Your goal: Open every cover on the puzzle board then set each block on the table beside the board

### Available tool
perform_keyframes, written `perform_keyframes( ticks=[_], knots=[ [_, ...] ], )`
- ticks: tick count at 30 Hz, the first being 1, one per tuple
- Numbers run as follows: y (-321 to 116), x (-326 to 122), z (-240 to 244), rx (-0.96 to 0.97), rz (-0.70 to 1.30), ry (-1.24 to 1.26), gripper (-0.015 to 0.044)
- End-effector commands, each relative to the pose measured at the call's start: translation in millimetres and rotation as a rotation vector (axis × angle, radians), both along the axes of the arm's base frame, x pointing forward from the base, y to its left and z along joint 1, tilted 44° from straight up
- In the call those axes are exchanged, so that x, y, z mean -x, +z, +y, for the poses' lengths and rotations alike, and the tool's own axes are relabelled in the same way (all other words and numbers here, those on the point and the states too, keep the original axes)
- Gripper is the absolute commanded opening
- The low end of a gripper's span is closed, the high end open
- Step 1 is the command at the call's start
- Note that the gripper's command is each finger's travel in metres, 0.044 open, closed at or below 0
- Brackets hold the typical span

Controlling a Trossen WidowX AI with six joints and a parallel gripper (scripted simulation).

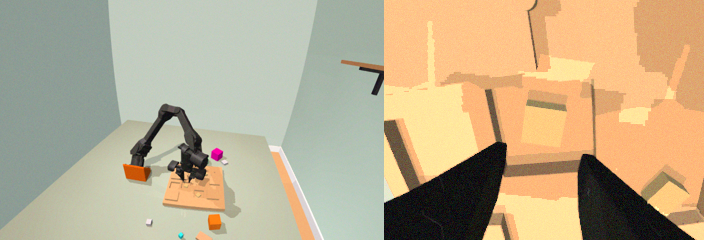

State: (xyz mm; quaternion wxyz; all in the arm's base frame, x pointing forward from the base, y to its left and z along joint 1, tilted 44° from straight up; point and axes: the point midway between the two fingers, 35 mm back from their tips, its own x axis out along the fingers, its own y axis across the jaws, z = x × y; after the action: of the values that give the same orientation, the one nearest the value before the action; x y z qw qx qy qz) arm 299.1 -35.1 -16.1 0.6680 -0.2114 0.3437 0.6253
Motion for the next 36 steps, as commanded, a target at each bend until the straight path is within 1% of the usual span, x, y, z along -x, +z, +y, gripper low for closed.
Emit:
perform_keyframes(
  ticks=[1, 36],
  knots=[
    [-0.6, -0.2, 0.6, -0.004, 0.002, -0.004, 0.0144],
    [-6.4, -0.2, 6.6, -0.004, 0.002, -0.004, 0.0144]
  ],
)
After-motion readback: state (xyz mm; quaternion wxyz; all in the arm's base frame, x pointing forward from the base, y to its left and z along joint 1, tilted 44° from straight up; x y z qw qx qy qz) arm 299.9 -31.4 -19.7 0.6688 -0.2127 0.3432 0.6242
